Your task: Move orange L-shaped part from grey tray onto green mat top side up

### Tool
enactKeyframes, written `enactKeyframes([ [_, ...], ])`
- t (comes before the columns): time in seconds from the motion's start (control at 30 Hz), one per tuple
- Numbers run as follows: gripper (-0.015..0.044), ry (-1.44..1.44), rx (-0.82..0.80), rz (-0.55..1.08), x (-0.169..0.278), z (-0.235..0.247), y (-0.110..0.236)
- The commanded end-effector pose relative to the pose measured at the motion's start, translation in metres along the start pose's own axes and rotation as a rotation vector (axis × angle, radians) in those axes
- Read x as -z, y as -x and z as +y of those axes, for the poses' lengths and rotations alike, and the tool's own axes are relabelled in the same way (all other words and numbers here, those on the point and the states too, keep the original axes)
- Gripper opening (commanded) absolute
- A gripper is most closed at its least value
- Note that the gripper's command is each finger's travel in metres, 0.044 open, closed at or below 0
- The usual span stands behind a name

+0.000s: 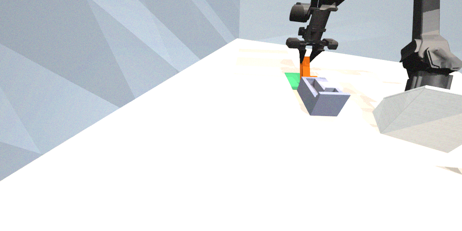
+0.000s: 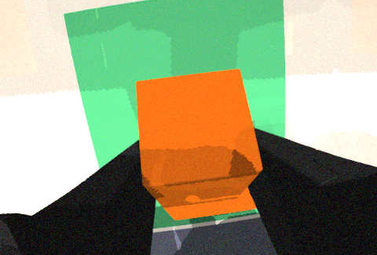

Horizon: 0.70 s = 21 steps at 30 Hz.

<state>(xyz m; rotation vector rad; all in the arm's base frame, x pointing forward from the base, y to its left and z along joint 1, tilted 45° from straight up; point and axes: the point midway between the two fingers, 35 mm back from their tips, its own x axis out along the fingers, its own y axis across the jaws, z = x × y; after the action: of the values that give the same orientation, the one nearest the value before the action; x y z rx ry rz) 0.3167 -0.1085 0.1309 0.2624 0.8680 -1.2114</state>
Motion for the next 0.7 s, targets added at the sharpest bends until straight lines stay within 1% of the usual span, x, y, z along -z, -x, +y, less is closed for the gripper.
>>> enactKeyframes([
  [0.0,0.0000,0.006,0.002,0.003,0.0015,-0.0004,-0.0024],
  [0.4,0.0000,0.003,0.003,0.001,0.0010,-0.0007,-0.0020],
  [0.67,0.0210,0.003,0.003,0.001,0.0010,-0.0007,-0.0020],
])
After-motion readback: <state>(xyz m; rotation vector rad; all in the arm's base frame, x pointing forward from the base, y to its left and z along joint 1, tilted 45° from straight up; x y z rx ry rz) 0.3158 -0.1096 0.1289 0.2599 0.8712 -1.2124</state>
